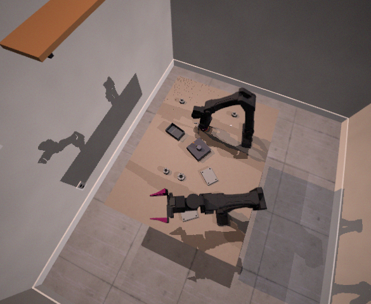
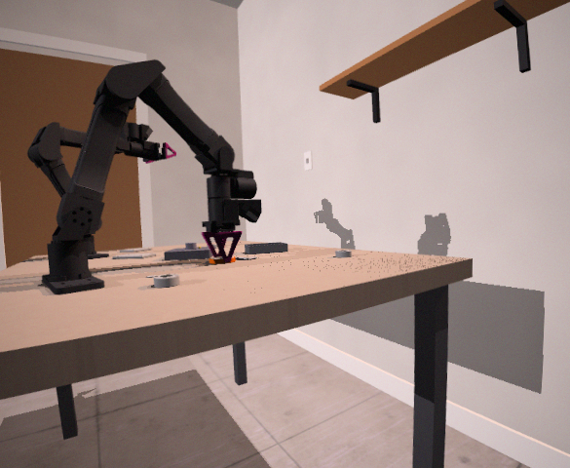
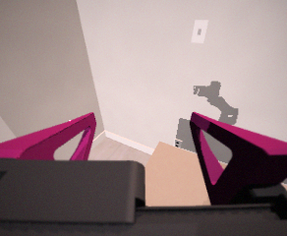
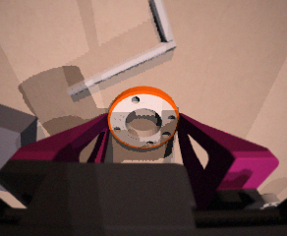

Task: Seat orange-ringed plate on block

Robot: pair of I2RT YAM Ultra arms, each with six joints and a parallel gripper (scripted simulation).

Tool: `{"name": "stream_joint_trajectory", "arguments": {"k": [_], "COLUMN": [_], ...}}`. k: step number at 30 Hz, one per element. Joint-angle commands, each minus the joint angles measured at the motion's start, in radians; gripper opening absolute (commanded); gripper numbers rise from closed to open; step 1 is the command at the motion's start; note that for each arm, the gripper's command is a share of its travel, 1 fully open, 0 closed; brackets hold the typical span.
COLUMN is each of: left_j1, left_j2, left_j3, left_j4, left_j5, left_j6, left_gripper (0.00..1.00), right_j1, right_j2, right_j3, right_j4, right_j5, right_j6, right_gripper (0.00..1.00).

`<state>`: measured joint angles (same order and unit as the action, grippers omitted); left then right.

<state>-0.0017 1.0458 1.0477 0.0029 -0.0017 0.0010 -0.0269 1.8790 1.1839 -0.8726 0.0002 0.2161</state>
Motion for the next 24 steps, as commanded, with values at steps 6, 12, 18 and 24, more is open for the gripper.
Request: {"name": "stream_joint_trajectory", "arguments": {"k": [6, 12, 18, 24], "left_j1": [0.005, 0.005, 0.005, 0.005], "left_j2": [-0.011, -0.011, -0.011, -0.011], "left_j3": [0.016, 0.016, 0.016, 0.016], "left_j4": [0.018, 0.018, 0.018, 0.018], "left_j5": [0.004, 0.004, 0.004, 0.004], "left_j6": [-0.006, -0.006, -0.006, -0.006], "left_gripper": [1.00, 1.00, 1.00, 1.00], "right_j1": [0.004, 0.004, 0.004, 0.004], "right_j2": [-0.044, -0.044, -0.052, -0.063], "right_j3": [0.039, 0.039, 0.056, 0.066], "right_j4": [0.016, 0.016, -0.029, -0.061], "right_j5": [0.010, 0.010, 0.010, 0.010], "right_j6": [0.001, 0.001, 0.000, -0.002], "right_gripper": [0.00, 0.00, 0.00, 0.00]}}
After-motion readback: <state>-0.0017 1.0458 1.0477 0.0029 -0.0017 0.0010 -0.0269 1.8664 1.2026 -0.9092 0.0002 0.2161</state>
